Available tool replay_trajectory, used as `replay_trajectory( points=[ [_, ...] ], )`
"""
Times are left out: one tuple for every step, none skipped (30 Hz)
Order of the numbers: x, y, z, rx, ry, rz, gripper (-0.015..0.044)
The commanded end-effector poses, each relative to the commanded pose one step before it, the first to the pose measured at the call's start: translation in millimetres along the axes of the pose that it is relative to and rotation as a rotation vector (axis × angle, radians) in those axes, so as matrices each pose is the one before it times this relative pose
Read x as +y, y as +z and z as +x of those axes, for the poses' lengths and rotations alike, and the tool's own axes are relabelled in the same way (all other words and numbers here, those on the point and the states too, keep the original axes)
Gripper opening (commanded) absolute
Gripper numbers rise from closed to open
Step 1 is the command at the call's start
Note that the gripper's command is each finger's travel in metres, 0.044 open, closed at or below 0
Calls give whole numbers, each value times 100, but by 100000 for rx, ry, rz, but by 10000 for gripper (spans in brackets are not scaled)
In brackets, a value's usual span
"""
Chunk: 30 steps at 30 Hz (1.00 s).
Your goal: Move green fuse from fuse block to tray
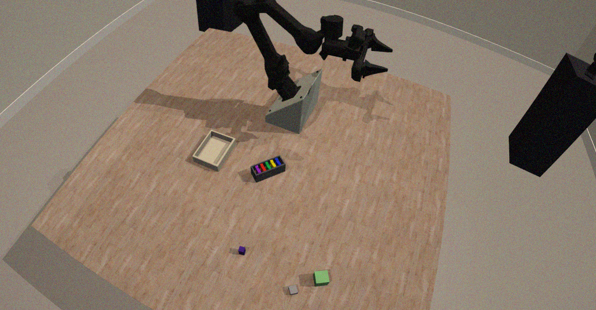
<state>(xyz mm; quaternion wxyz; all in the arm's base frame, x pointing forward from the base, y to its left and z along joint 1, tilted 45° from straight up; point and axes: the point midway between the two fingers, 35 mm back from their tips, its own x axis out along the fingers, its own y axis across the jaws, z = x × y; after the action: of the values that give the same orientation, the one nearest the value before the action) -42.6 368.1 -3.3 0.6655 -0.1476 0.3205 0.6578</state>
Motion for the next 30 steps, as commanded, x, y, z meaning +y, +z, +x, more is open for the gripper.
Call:
replay_trajectory(
  points=[
    [-285, -8, 55, 397, -962, 54, 374],
    [-853, -29, 156, 1220, -2867, 168, 347],
    [-1417, -68, 249, 2130, -4713, 296, 321],
    [-1724, -114, 300, 2773, -5653, 386, 295],
    [-1711, -147, 306, 2956, -5520, 407, 269],
    [-1695, -181, 310, 3137, -5375, 421, 242],
    [-1678, -215, 315, 3316, -5221, 430, 216],
    [-1659, -250, 320, 3492, -5059, 433, 190],
    [-1640, -286, 325, 3666, -4889, 430, 164],
    [-1620, -321, 329, 3836, -4711, 421, 137],
    [-1667, -401, 361, 4390, -4795, 376, 111],
    [-1669, -447, 371, 4647, -4652, 352, 85],
    [-1641, -487, 375, 4822, -4415, 313, 63],
    [-1611, -526, 380, 4989, -4169, 264, 63],
    [-1580, -565, 385, 5147, -3916, 207, 63],
    [-1548, -604, 390, 5294, -3655, 140, 63],
    [-1514, -642, 395, 5431, -3387, 65, 63],
    [-1480, -680, 401, 5556, -3114, -20, 63],
    [-1444, -717, 407, 5668, -2835, -113, 63],
    [-1407, -753, 413, 5768, -2551, -215, 63],
    [-1415, -648, 509, 5533, -1943, 1079, 63],
    [-1400, -677, 521, 5633, -1720, 996, 63],
    [-1373, -701, 530, 5681, -1480, 898, 63],
    [-1317, -693, 509, 5596, -1309, 446, 63],
    [-1246, -654, 450, 5420, -1275, -499, 63],
    [-1205, -668, 440, 5382, -1077, -826, 63],
    [-1153, -667, 413, 5267, -933, -1325, 63],
    [-1120, -695, 416, 5248, -705, -1527, 63],
    [-1071, -695, 388, 5109, -578, -2004, 63],
    [-1028, -721, 396, 5029, -329, -2113, 63]
  ],
)
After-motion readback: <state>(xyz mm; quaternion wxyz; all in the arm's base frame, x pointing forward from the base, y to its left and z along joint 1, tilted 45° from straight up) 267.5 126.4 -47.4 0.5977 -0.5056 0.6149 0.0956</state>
